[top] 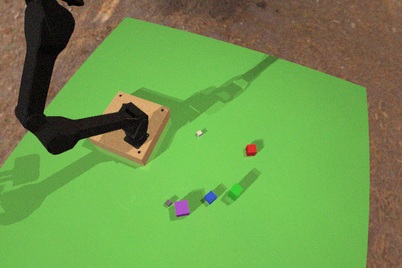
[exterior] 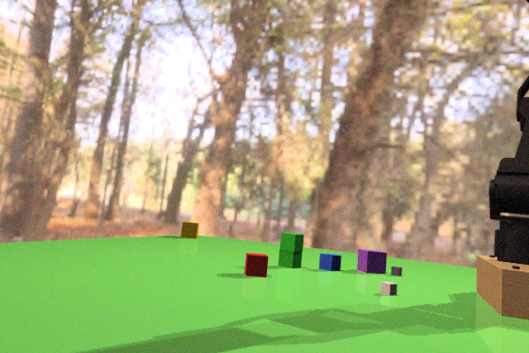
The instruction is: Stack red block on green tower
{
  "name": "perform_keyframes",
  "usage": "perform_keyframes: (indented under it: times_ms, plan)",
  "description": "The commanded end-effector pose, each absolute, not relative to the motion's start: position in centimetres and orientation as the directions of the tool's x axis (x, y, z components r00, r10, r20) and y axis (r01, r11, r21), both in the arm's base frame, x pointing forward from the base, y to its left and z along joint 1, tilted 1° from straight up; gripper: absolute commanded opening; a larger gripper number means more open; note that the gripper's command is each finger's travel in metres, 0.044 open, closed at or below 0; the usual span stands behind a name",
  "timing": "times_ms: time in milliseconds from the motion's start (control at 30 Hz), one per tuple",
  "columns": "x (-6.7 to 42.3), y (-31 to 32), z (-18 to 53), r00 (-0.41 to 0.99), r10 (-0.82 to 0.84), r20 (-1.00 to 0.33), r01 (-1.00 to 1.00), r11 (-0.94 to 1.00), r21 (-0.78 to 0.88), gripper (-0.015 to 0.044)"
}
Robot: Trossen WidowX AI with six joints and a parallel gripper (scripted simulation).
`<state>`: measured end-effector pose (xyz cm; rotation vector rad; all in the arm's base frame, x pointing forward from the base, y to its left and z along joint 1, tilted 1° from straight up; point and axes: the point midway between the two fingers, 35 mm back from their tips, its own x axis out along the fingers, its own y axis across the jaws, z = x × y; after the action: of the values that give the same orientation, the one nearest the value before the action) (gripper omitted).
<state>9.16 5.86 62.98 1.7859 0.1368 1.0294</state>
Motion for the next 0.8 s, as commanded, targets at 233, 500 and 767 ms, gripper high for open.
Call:
perform_keyframes:
  times_ms: [233,500,767]
  plan:
    - [11.2,11.8,60.9,0.689,0.563,0.458,-0.432,-0.189,0.882,0.044]
    - [15.0,18.6,56.8,0.749,0.604,0.272,-0.461,0.18,0.869,0.044]
    - [20.0,24.2,51.5,0.781,0.618,0.087,-0.425,0.425,0.8,0.044]
